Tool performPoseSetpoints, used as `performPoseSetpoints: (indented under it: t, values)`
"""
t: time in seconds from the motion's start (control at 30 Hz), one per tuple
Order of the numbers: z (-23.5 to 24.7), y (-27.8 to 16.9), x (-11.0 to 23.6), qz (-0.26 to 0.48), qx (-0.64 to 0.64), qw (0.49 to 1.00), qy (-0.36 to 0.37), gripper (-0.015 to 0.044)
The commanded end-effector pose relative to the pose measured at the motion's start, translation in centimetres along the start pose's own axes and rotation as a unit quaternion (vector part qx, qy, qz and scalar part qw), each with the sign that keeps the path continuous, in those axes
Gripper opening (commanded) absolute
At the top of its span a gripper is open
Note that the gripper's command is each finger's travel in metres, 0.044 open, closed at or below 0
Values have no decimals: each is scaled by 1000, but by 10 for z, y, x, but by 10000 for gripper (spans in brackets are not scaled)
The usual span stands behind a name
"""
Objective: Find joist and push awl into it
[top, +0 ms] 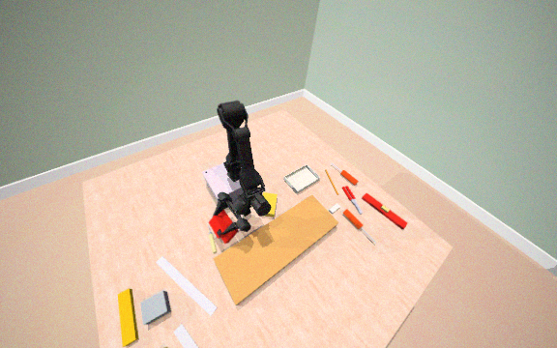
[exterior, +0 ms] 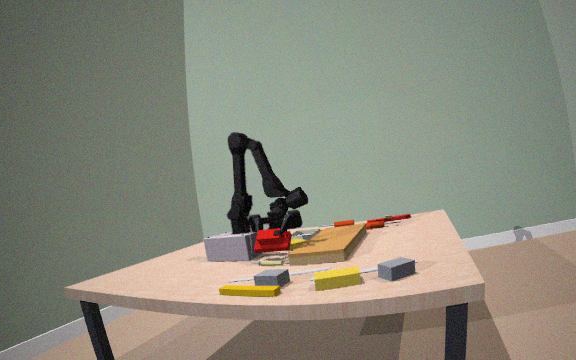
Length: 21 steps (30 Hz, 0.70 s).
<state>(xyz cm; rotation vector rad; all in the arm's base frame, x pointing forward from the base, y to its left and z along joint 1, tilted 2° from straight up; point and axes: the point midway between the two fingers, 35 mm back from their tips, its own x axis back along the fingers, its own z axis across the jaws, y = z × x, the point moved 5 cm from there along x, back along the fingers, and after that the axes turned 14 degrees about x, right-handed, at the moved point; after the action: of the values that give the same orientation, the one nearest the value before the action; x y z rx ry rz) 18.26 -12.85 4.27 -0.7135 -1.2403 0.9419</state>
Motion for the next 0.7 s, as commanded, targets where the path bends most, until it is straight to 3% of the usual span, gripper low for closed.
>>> performPoseSetpoints:
  t: [0.0, 0.67]
  values:
    - [1, -2, 0, 8, 2, 1000, 4, 0]
    - [-3, 13, -8, 3, 1, 1000, 2, 0]
